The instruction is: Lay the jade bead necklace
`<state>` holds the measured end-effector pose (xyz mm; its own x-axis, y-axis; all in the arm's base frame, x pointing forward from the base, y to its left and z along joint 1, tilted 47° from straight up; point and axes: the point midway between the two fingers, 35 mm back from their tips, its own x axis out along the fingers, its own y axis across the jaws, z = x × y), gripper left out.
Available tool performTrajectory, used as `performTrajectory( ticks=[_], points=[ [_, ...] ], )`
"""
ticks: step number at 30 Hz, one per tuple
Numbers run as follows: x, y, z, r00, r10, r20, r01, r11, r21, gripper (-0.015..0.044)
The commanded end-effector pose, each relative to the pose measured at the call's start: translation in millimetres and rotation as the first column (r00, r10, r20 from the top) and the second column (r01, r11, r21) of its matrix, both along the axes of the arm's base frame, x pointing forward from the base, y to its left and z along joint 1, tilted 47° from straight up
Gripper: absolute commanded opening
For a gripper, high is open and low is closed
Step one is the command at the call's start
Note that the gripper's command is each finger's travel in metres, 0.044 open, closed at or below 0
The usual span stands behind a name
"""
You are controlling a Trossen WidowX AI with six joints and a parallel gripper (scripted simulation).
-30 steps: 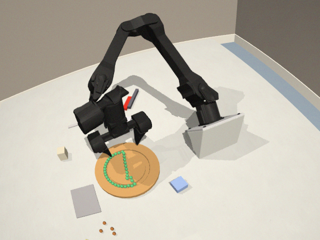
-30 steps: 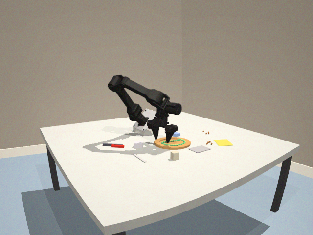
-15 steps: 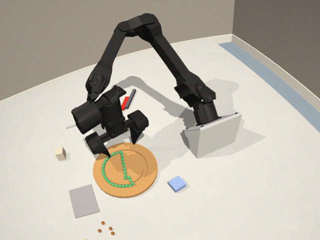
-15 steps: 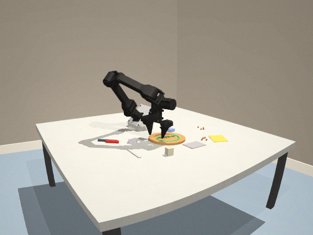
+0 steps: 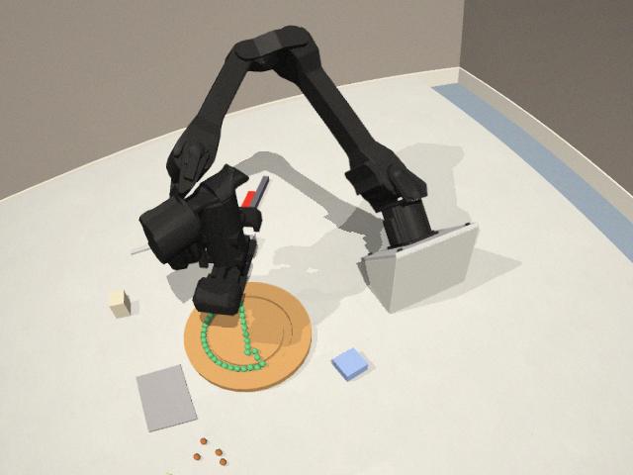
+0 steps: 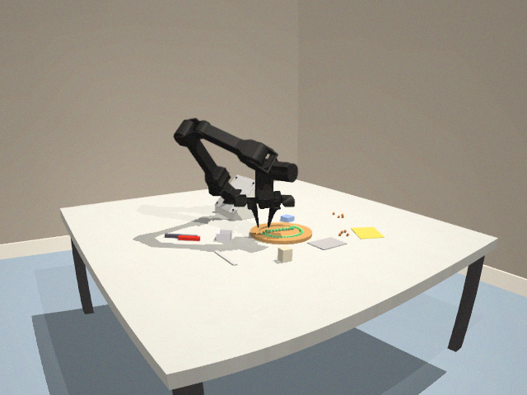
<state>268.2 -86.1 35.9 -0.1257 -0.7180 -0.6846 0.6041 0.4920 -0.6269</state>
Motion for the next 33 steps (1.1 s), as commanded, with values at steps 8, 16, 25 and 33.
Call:
performTrajectory(
  ticks=[8,16,25,33],
  points=[
    [5,16,6,0.296,0.726,-0.621,-0.593,0.649,0.476,0.0120],
    [6,20,8,-0.140,0.785,-0.604,-0.572,0.433,0.696,0.0120],
    [7,23,9,-0.440,0.742,-0.506,-0.475,0.285,0.832,0.0120],
    [7,23,9,-0.440,0.742,-0.506,-0.475,0.285,0.832,0.0120]
  ],
)
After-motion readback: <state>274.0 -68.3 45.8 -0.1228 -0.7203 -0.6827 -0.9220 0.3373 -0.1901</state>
